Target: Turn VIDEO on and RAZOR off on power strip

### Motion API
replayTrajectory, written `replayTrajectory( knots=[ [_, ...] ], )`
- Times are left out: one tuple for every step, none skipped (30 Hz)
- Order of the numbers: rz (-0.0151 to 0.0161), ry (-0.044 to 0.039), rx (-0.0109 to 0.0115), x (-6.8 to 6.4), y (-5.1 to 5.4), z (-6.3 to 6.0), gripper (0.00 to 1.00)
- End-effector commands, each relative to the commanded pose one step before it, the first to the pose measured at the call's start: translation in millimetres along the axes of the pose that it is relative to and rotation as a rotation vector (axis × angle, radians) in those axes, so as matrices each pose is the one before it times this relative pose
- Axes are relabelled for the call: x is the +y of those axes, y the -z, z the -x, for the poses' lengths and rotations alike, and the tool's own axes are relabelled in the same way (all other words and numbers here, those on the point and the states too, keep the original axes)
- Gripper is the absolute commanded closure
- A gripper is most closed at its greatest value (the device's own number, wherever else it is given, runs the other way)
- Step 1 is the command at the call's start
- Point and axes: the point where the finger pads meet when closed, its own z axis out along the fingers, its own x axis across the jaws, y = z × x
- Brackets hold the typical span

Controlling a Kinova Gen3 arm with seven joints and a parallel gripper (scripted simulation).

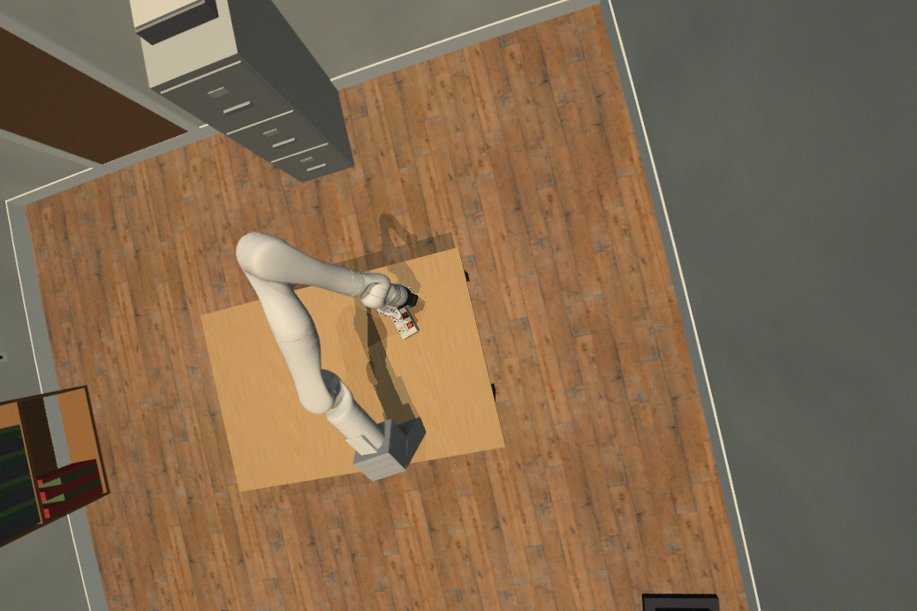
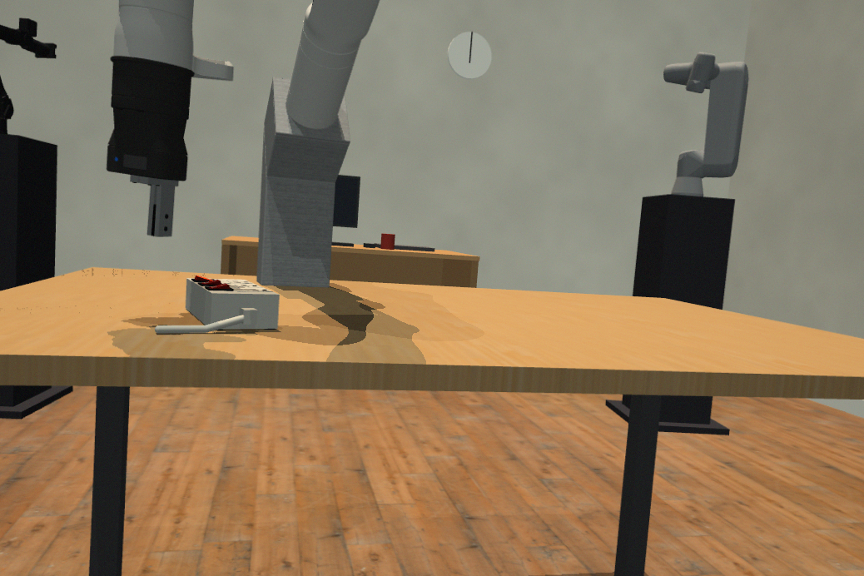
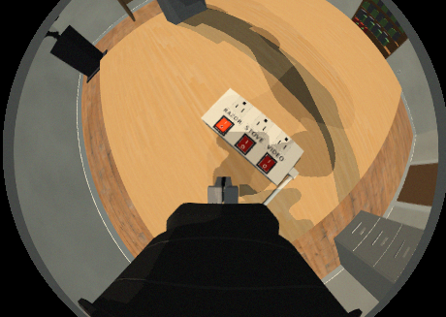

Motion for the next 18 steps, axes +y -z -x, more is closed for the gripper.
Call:
replayTrajectory(
  knots=[
    [-0.00102, -0.01332, 0.00184, -2.76, 0.83, 1.35, 1.0],
    [0.0, 0.0, 0.0, 0.0, 0.0, 0.0, 1.0],
    [0.00551, -0.06944, 0.00023, -2.04, 1.14, 1.29, 1.0],
    [0.0, 0.0, 0.0, 0.0, 0.0, 0.0, 1.0],
    [0.0, 0.0067, 0.0, 0.0, 0.0, 0.17, 1.0],
    [0.0, 0.00488, 0.0, 0.0, 0.0, 0.12, 1.0],
    [0.0, 0.0, 0.0, 0.0, 0.0, 0.0, 1.0],
    [0.0, 0.0, 0.0, 0.0, 0.0, 0.0, 1.0],
    [0.0, 0.0, 0.0, 0.0, 0.0, 0.0, 1.0],
    [0.0, 0.0, 0.0, 0.0, 0.0, 0.0, 1.0],
    [0.0, 0.0, 0.0, 0.0, 0.0, 0.0, 1.0],
    [0.00597, -0.06358, 0.00007, -1.65, 1.16, 1.54, 1.0],
    [0.0, 0.0, 0.0, 0.0, 0.0, 0.0, 1.0],
    [0.0, 0.0, 0.0, 0.0, 0.0, 0.0, 1.0],
    [0.0, 0.0, 0.0, 0.0, 0.0, 0.0, 1.0],
    [0.0, 0.0, 0.0, 0.0, 0.0, 0.0, 1.0],
    [0.0, 0.0, 0.0, 0.0, 0.0, 0.0, 1.0],
    [0.0, 0.0, 0.0, 0.0, 0.0, 0.0, 1.0]
  ],
)
